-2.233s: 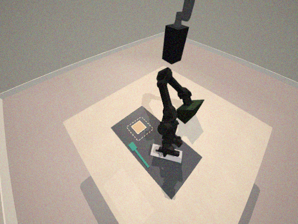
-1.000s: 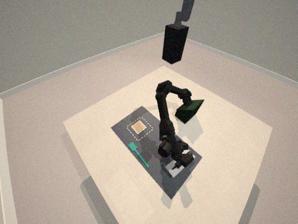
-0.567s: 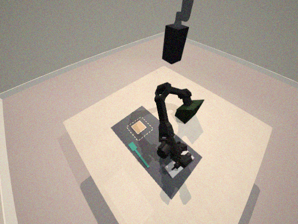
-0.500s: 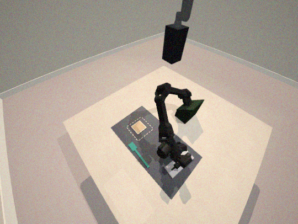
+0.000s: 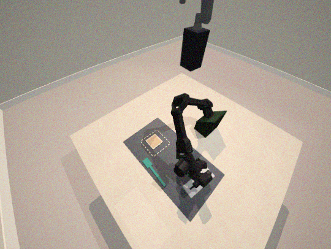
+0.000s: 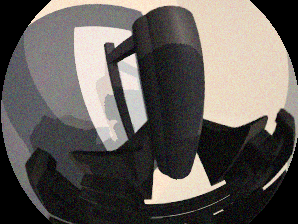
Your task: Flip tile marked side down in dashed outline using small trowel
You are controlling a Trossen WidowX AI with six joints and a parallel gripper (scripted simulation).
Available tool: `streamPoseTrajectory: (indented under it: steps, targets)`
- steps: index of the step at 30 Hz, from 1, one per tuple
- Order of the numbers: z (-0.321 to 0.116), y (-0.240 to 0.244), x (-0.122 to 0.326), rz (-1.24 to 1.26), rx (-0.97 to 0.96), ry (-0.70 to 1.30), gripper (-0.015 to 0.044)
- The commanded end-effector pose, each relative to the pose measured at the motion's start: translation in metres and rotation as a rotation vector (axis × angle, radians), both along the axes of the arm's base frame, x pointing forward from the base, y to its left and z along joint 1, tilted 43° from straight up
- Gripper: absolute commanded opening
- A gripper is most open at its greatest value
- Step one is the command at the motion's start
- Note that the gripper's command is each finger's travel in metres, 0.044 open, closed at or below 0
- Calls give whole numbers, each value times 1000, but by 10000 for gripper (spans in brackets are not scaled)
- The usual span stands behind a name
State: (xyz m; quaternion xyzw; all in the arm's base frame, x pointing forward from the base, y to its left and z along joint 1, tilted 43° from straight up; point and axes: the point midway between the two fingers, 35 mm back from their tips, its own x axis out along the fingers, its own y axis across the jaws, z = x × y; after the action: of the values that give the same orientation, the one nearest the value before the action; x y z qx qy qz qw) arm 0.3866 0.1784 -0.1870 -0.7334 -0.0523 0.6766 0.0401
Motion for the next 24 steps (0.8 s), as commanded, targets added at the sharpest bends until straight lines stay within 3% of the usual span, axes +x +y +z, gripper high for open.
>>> streamPoseTrajectory:
  steps: [1,3,13,24]
  targets:
    - [0,2,-1,8,10,2,263]
    - [0,2,-1,8,10,2,300]
    - [3,2,-1,7,9,2,300]
    - [53,-5,-4,4,7,2,300]
